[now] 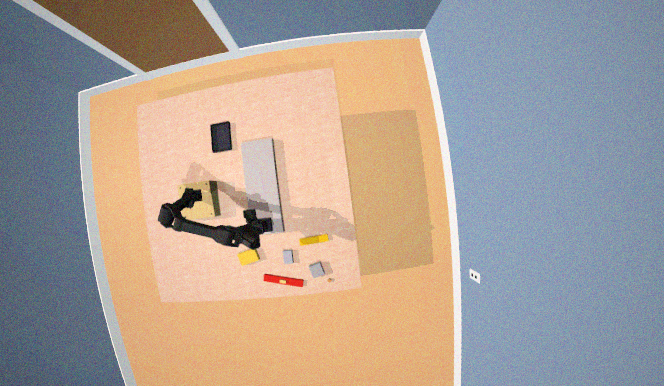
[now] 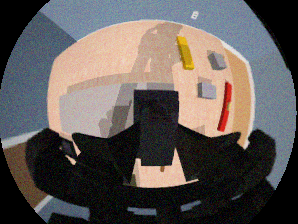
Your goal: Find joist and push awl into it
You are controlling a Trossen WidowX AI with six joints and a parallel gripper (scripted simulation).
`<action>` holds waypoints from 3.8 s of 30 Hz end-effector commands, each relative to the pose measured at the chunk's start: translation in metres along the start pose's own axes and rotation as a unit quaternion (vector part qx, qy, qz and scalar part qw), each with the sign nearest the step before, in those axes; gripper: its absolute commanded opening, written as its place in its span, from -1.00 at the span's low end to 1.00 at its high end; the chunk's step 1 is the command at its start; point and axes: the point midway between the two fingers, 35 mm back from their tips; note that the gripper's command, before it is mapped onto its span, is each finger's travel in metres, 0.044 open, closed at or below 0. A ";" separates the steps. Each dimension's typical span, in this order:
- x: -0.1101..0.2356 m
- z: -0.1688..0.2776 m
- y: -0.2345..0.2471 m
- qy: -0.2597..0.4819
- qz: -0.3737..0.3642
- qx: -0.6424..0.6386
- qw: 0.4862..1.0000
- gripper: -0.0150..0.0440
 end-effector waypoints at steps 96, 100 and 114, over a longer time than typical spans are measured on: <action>-0.053 0.019 0.147 0.001 -0.011 -0.001 1.000 -0.49; -0.053 0.019 0.157 0.001 -0.011 -0.001 1.000 -0.49; -0.052 0.020 0.192 0.001 -0.013 -0.001 1.000 -0.49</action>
Point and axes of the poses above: the point midway between the two fingers, 35 mm back from their tips, its own x axis back along the fingers, its own y axis across the jaws, z = x × y, and after that the axes turned 1 degree about -x, right-handed
